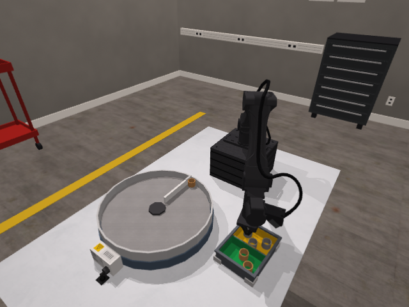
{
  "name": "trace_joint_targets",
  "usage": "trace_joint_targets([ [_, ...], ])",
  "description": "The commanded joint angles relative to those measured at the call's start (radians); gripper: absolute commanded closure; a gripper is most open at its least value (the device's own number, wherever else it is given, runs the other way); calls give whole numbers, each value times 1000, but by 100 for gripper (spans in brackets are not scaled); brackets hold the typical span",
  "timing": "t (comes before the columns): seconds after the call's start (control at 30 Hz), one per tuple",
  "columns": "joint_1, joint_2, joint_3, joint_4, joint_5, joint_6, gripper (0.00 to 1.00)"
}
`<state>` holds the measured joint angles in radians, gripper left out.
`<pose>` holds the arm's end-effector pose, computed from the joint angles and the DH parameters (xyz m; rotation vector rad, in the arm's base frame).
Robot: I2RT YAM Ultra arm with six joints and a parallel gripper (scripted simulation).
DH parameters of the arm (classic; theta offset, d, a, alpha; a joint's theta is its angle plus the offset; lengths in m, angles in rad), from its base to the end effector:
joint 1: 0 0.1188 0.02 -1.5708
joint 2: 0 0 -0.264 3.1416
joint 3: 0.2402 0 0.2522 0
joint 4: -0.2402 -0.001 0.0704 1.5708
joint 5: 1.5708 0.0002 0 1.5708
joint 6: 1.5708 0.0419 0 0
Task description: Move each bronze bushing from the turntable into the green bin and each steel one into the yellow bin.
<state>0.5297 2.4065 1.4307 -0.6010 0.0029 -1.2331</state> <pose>0.3464 0.2038 0.0143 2.4190 -1.9941 0.0010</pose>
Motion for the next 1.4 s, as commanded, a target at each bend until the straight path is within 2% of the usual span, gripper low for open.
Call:
trace_joint_targets([
  [0.0, -1, -9, 33, -13, 1, -4, 100],
  [1.13, -1, -9, 34, -12, 1, -4, 100],
  [1.17, -1, -9, 34, -12, 1, -4, 87],
  [1.37, -1, -9, 34, -9, 1, -4, 87],
])
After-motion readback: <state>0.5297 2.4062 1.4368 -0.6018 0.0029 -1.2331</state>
